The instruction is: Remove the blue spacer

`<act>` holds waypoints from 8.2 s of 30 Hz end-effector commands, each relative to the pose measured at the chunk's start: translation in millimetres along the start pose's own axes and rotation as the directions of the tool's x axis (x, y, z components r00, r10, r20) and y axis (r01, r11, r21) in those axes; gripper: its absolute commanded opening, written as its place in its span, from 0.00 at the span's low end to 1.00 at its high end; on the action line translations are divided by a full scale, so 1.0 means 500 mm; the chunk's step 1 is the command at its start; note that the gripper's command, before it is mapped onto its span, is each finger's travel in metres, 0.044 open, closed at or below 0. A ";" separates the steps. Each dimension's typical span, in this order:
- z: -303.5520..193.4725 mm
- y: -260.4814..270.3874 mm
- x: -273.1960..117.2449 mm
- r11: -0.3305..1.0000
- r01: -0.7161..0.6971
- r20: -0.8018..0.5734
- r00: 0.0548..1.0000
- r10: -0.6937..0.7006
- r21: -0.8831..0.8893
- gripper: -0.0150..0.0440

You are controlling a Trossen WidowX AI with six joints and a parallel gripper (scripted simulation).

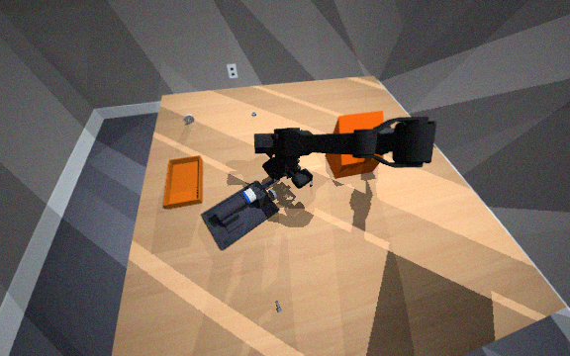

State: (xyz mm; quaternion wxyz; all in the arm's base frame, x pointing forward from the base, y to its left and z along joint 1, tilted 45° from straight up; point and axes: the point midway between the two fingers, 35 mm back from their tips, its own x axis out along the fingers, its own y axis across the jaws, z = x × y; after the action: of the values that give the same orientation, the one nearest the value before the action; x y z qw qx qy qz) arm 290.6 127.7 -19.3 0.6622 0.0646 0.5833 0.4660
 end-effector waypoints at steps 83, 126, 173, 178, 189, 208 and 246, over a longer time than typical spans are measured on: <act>-0.023 0.000 0.000 1.000 0.001 -0.002 1.000 -0.001 -0.003 0.25; -0.018 0.000 0.000 1.000 0.001 -0.002 1.000 -0.001 -0.003 0.25; 0.011 0.000 -0.001 1.000 0.001 -0.002 1.000 -0.001 -0.004 0.25; 0.015 0.000 -0.001 1.000 0.001 -0.001 1.000 -0.001 -0.004 0.25; 0.021 0.000 -0.001 1.000 0.001 -0.001 1.000 -0.001 -0.004 0.25; 0.033 0.001 -0.001 1.000 0.001 -0.001 1.000 -0.001 -0.004 0.25; 0.057 0.001 -0.001 1.000 0.001 -0.001 1.000 -0.001 -0.005 0.25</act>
State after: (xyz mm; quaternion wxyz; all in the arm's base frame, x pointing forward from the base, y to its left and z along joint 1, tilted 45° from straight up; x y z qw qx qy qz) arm 310.7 139.1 -11.9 0.6608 0.0602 0.5852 0.4662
